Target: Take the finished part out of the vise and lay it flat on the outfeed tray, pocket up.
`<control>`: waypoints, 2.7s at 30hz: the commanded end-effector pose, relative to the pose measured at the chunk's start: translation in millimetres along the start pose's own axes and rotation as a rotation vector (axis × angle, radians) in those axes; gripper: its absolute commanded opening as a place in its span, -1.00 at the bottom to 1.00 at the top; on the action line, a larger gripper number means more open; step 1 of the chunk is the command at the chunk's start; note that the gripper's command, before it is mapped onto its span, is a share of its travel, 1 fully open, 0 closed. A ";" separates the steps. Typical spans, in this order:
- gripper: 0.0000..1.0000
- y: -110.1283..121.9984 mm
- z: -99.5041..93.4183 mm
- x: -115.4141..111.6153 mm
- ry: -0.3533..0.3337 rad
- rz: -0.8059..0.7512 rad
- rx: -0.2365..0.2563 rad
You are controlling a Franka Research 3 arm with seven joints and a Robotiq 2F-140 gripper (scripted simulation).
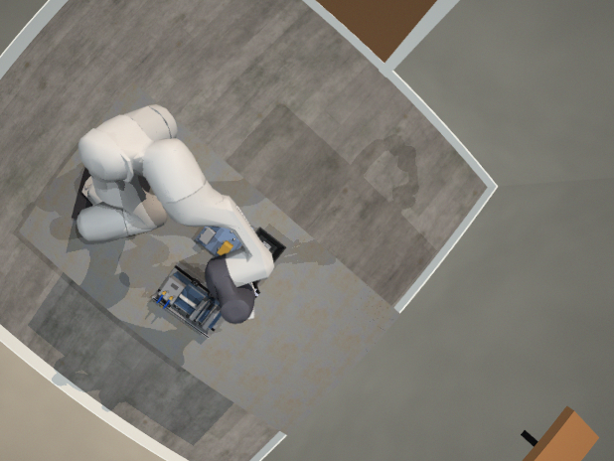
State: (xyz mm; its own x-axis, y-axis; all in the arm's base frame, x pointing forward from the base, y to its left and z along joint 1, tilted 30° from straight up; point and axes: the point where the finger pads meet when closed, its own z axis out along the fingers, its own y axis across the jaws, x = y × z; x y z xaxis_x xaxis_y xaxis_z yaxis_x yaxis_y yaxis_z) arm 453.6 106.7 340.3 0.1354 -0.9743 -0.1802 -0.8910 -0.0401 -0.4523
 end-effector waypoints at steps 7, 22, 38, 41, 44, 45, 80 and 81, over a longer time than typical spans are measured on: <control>-1.00 -4.0 19.5 2.3 0.003 -0.005 0.013; -1.00 -4.3 42.1 2.7 0.003 -0.005 0.013; -1.00 -4.4 55.3 2.9 0.003 -0.005 0.013; -1.00 -4.5 56.6 2.9 0.003 -0.005 0.013; -1.00 -4.5 57.5 2.9 0.003 -0.005 0.013; -1.00 -4.5 57.5 2.9 0.003 -0.005 0.013; -1.00 -4.5 58.2 2.9 0.003 -0.005 0.013; -1.00 -4.5 58.2 2.9 0.003 -0.005 0.013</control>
State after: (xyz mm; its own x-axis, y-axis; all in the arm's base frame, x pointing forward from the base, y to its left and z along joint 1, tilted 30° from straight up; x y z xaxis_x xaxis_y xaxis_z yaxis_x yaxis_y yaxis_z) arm 482.9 116.2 291.1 0.1333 -0.9752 -0.1766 -0.8861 -0.0375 -0.4619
